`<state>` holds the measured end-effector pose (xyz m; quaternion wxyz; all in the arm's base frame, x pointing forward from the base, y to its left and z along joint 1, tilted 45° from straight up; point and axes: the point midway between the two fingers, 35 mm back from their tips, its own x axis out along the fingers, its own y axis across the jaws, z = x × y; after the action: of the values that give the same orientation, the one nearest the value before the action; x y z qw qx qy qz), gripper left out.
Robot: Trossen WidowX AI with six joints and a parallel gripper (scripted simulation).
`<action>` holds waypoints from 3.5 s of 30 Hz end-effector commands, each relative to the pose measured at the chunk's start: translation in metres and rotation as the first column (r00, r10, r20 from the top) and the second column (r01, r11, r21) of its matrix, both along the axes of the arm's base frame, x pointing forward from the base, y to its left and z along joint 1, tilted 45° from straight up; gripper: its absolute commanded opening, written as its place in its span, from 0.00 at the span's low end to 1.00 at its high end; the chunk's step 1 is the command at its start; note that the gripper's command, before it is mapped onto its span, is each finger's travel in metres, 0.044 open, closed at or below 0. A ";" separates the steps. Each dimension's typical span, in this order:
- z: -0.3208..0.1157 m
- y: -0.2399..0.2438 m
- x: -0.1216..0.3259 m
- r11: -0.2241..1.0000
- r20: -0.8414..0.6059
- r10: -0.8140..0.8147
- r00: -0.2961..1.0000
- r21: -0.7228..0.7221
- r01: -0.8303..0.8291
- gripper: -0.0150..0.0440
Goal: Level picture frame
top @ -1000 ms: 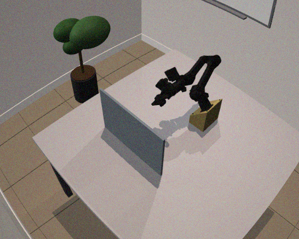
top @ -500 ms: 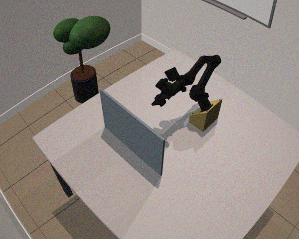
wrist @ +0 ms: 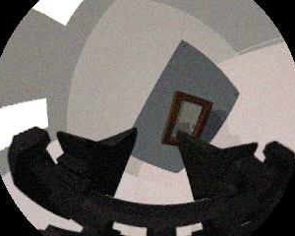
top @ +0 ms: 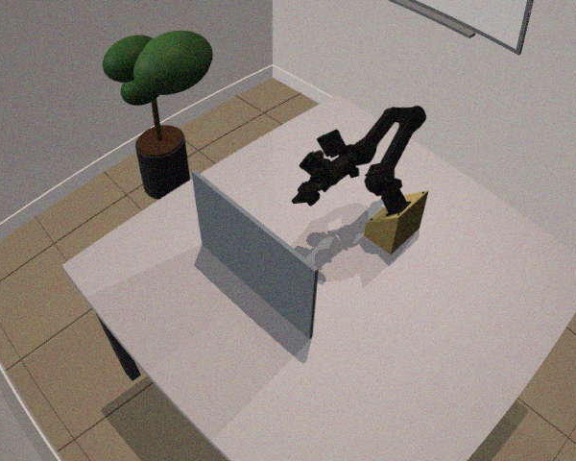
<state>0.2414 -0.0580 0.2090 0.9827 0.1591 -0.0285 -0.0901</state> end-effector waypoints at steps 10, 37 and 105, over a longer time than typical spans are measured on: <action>0.000 0.000 0.000 1.000 -0.001 -0.004 1.000 -0.003 0.004 0.69; -0.032 -0.042 0.002 0.991 0.026 -0.001 1.000 0.133 -0.002 0.69; -0.031 -0.063 0.090 0.989 0.033 -0.002 0.999 0.145 -0.003 0.69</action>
<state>0.3258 -0.1192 0.1775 0.9680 0.2322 -0.0375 -0.0876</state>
